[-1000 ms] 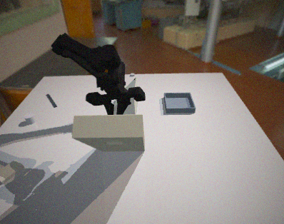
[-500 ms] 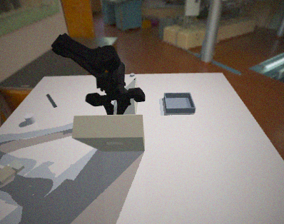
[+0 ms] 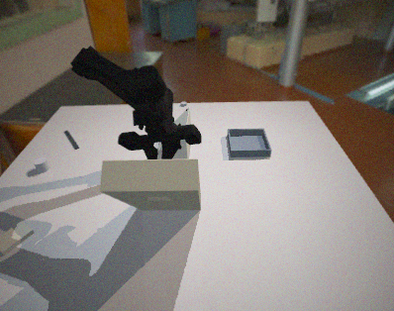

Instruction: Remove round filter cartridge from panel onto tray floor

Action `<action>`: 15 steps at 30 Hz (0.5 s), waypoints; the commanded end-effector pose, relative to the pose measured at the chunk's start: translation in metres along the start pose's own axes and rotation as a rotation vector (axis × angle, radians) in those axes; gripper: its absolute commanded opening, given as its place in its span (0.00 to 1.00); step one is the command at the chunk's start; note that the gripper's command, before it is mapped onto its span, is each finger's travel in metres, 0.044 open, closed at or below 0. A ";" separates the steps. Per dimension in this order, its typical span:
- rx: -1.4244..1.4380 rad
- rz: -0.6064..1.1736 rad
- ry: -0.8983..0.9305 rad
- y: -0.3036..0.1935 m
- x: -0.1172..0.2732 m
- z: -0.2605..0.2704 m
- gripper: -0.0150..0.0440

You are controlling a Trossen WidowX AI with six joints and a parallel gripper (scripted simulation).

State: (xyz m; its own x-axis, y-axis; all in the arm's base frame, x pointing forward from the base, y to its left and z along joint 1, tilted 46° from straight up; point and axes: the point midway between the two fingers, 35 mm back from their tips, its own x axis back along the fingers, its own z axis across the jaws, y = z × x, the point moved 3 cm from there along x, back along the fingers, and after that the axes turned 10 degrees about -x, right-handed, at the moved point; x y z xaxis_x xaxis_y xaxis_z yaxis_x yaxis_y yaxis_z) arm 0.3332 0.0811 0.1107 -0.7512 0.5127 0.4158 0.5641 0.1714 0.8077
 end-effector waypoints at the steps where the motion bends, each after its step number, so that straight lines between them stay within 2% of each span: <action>1: 0.003 0.002 0.005 -0.001 -0.003 0.001 0.41; 15: 0.003 0.001 0.005 -0.001 -0.007 0.001 0.41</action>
State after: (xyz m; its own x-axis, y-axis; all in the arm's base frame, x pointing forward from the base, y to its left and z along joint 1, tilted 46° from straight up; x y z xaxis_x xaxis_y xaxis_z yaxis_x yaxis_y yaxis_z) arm 0.3365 0.0795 0.1085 -0.7525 0.5138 0.4121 0.5631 0.1773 0.8071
